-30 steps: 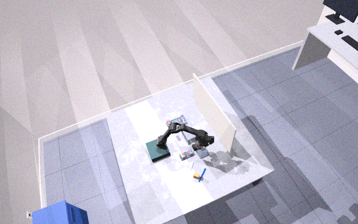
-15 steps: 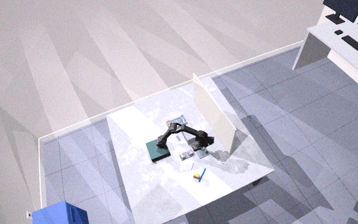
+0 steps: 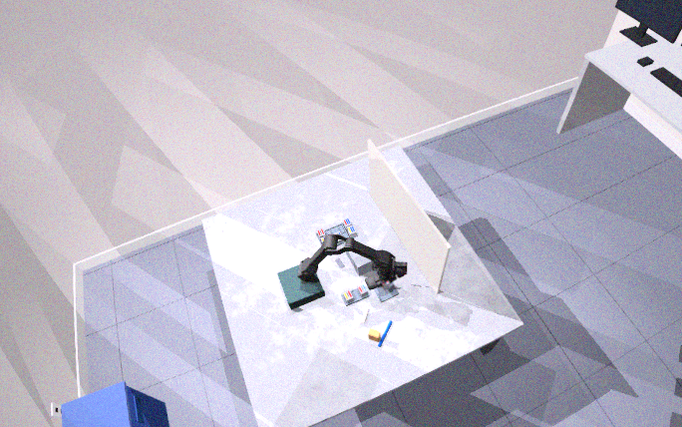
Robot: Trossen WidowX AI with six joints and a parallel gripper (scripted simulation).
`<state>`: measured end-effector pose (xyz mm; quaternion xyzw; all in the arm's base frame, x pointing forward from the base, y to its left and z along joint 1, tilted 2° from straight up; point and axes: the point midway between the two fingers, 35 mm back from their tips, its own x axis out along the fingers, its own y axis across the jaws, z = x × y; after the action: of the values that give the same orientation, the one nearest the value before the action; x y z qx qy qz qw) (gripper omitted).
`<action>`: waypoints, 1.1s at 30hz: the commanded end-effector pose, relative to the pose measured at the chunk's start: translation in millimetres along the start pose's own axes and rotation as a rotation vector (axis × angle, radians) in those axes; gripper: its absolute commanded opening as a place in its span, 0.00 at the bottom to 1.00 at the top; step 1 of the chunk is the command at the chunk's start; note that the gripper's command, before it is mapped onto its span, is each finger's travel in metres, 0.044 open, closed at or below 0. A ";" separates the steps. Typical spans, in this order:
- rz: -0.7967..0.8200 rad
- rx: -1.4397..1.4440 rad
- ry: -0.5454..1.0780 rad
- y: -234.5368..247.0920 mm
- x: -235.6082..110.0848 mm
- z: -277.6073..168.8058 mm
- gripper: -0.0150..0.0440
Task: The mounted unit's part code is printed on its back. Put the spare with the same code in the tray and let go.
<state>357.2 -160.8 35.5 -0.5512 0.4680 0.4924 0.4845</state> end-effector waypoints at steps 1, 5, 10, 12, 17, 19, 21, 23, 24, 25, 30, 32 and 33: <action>0.004 -0.004 -0.005 2.1 4.8 1.5 0.25; 0.004 -0.004 -0.005 2.7 8.3 1.8 0.25; 0.004 -0.004 -0.005 3.6 12.6 2.4 0.25; 0.004 -0.004 -0.005 4.0 14.3 2.6 0.25; 0.004 -0.004 -0.005 5.0 18.4 3.1 0.25; 0.004 -0.004 -0.005 5.1 19.0 3.2 0.25; 0.001 0.000 -0.001 3.4 16.1 1.9 0.34; 0.001 0.000 -0.001 3.4 16.1 1.9 0.43; 0.001 0.000 -0.001 3.4 16.1 1.9 0.48; 0.001 0.000 -0.001 3.4 16.1 1.9 0.52; 0.001 0.000 -0.001 3.4 16.1 1.9 0.74; 0.001 0.000 -0.001 3.4 16.1 1.9 0.83; 0.001 0.000 -0.001 3.4 16.1 1.9 0.88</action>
<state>354.7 -159.8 18.9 -0.5506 0.4684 0.4929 0.4842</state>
